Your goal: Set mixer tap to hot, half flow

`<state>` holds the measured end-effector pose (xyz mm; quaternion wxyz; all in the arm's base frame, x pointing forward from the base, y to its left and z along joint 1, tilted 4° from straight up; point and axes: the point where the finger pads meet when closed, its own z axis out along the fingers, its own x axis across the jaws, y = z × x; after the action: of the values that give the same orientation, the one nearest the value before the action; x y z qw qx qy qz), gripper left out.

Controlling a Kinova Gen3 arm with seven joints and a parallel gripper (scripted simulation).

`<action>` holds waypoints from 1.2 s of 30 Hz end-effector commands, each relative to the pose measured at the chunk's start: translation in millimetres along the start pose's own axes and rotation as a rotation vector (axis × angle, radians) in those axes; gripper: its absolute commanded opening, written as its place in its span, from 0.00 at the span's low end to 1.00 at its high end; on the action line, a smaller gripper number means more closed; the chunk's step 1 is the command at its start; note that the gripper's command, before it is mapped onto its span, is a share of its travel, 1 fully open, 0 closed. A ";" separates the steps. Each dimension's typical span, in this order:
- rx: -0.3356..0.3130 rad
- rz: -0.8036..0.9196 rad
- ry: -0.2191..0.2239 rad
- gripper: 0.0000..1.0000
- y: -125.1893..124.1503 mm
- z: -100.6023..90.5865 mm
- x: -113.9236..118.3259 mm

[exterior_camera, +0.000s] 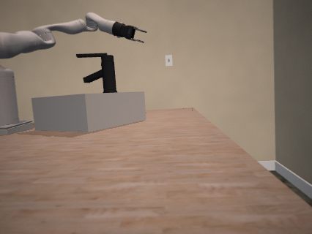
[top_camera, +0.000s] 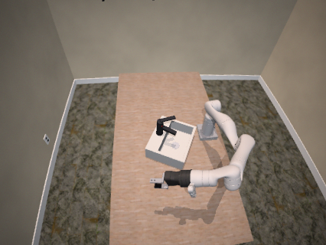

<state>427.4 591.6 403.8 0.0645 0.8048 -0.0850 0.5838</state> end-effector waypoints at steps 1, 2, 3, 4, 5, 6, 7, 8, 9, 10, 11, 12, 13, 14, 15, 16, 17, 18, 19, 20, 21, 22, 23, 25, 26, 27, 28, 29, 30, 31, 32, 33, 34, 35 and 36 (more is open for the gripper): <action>-0.037 0.087 -0.037 1.00 48.1 12.3 50.8; -0.073 0.132 -0.064 1.00 66.9 17.5 58.0; -0.109 0.178 -0.093 1.00 85.9 22.5 64.4; -0.109 0.178 -0.093 1.00 102.1 26.4 74.8; -0.109 0.178 -0.093 1.00 102.1 26.4 74.8; -0.109 0.178 -0.093 1.00 102.1 26.4 74.8; -0.145 0.224 -0.125 1.00 147.1 36.8 95.7; -0.181 0.269 -0.160 1.00 162.5 40.4 95.2; -0.216 0.315 -0.197 1.00 181.8 44.0 95.8; -0.251 0.359 -0.236 1.00 203.1 47.4 95.7; -0.251 0.359 -0.236 1.00 221.8 50.4 100.6; -0.285 0.403 -0.276 1.00 242.6 53.4 98.8; -0.285 0.403 -0.276 1.00 261.5 56.6 104.1; -0.318 0.446 -0.319 1.00 283.3 59.3 100.6; -0.349 0.487 -0.363 1.00 304.8 61.4 96.4; -0.349 0.487 -0.363 1.00 325.1 63.8 98.3; -0.380 0.527 -0.407 1.00 346.2 64.9 91.2; -0.409 0.565 -0.453 1.00 367.0 65.5 83.4; -0.409 0.565 -0.453 1.00 378.4 66.3 82.6; -0.436 0.601 -0.499 1.00 400.1 66.0 72.6; -0.436 0.601 -0.499 1.00 400.1 66.0 72.6; -0.436 0.601 -0.499 1.00 400.1 66.0 72.6; -0.436 0.601 -0.499 1.00 400.1 66.0 72.6; -0.486 0.668 -0.591 1.00 438.2 62.9 50.4; -0.508 0.698 -0.635 1.00 454.6 60.4 38.7; -0.508 0.698 -0.635 1.00 454.6 60.4 38.7; -0.529 0.726 -0.679 1.00 469.1 57.3 27.0; -0.529 0.726 -0.679 1.00 469.1 57.3 27.0; -0.548 0.752 -0.722 1.00 482.0 53.7 15.4; -0.548 0.752 -0.722 1.00 482.0 53.7 15.4; -0.565 0.776 -0.762 1.00 493.3 49.8 4.2; -0.565 0.776 -0.762 1.00 493.3 49.8 4.2; -0.565 0.776 -0.762 1.00 493.3 49.8 4.2; -0.565 0.776 -0.762 1.00 493.3 49.8 4.2; -0.565 0.776 -0.762 1.00 493.3 49.8 4.2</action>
<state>370.1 103.1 394.9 0.0274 0.8206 -0.5362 0.1957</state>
